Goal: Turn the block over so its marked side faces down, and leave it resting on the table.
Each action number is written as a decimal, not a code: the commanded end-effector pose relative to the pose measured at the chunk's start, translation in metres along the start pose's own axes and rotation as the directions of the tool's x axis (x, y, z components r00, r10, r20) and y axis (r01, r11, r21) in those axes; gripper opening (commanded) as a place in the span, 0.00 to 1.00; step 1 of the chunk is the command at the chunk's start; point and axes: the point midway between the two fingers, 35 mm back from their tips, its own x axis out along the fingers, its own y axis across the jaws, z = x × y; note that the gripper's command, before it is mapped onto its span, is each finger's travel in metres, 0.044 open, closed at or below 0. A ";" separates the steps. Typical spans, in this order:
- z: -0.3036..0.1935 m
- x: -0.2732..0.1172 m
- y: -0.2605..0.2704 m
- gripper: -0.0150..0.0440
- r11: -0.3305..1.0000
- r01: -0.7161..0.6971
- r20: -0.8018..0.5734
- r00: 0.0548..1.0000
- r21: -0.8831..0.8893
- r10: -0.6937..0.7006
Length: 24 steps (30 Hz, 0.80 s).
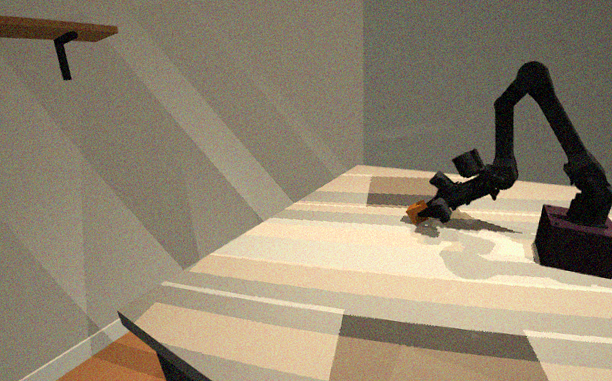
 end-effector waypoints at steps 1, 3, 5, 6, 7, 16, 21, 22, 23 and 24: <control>-0.005 -0.006 0.002 0.25 1.000 -0.008 0.046 0.999 0.004 0.007; -0.005 -0.008 0.003 0.25 1.000 -0.008 0.064 0.998 0.003 0.007; -0.005 -0.008 0.003 0.25 1.000 -0.008 0.066 0.998 0.003 0.007; -0.005 -0.009 0.003 0.25 1.000 -0.008 0.068 0.998 0.003 0.007; -0.004 -0.009 0.003 0.25 1.000 -0.008 0.075 0.997 0.003 0.007; -0.002 -0.011 0.003 0.25 1.000 -0.008 0.094 0.996 0.003 0.007; -0.002 -0.011 0.003 0.25 1.000 -0.008 0.094 0.996 0.003 0.007; -0.002 -0.011 0.003 0.25 1.000 -0.008 0.094 0.996 0.003 0.007; -0.002 -0.011 0.003 0.30 1.000 -0.008 0.094 0.996 0.003 0.007; -0.002 -0.011 0.003 0.34 1.000 -0.008 0.094 0.996 0.003 0.007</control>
